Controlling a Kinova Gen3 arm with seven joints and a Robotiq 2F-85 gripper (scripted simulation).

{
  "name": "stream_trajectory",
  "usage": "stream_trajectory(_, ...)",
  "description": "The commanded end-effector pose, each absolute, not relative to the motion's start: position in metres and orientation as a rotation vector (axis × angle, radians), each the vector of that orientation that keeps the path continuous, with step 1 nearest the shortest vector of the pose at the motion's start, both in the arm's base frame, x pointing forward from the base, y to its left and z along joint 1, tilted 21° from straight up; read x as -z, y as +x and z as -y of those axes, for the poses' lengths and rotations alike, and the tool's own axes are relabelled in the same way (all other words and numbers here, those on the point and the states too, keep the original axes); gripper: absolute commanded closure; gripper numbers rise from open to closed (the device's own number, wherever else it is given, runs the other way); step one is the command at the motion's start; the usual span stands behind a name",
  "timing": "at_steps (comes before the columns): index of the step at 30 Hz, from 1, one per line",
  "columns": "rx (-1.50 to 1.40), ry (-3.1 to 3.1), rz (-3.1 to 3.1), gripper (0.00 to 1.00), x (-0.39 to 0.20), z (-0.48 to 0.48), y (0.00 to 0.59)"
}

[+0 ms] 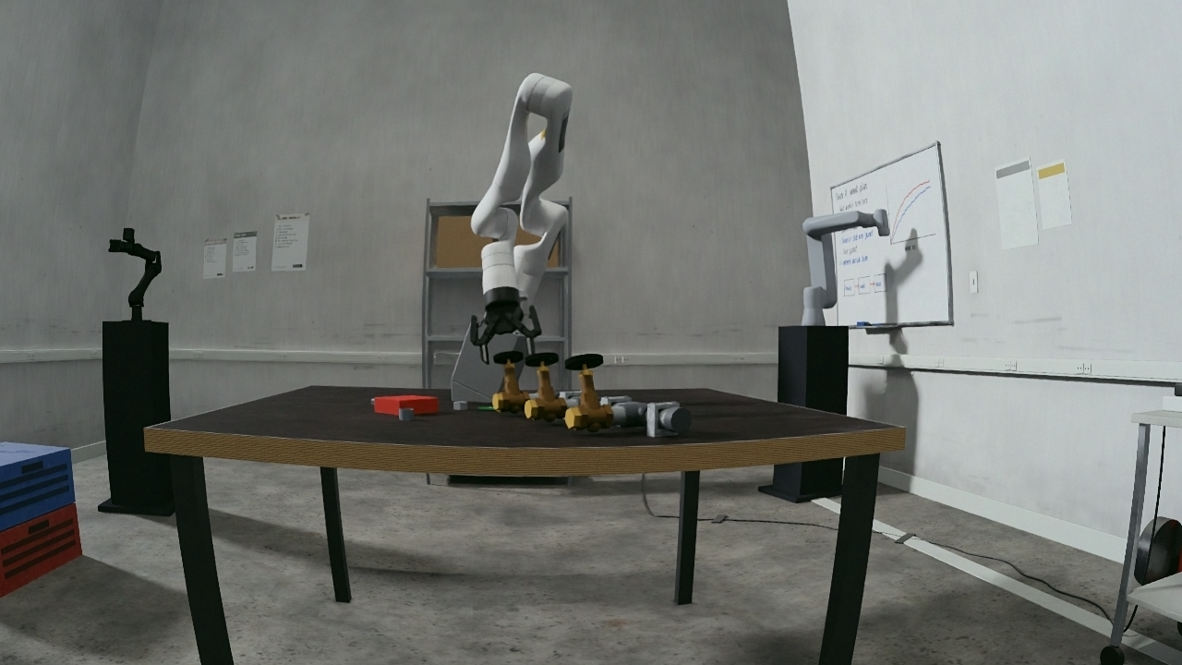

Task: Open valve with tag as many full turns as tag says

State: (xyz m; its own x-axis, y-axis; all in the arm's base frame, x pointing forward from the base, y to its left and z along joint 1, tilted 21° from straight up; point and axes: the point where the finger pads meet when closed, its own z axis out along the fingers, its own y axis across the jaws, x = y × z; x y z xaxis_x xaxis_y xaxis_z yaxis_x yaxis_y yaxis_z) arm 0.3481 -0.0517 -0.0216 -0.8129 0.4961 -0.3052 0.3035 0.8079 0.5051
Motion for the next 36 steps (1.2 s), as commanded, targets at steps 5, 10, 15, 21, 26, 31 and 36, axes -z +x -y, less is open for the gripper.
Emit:
stream_trajectory(5, -0.713, 0.976, -2.512, 0.00, 0.0213, 0.0521, 0.3484)
stream_trajectory(10, -0.758, 1.181, -2.456, 0.00, 0.0213, 0.0521, 0.3484)
stream_trajectory(15, -0.806, 1.419, -2.371, 0.00, 0.0213, 0.0521, 0.3484)
stream_trajectory(21, -0.853, 1.670, -2.257, 0.00, 0.0213, 0.0521, 0.3484)
stream_trajectory(26, -0.872, 1.780, -2.199, 0.00, 0.0213, 0.0521, 0.3484)
stream_trajectory(31, -0.897, 1.935, -2.106, 0.00, 0.0213, 0.0521, 0.3484)
stream_trajectory(36, -0.915, 2.056, -2.025, 0.00, 0.0213, 0.0521, 0.3484)
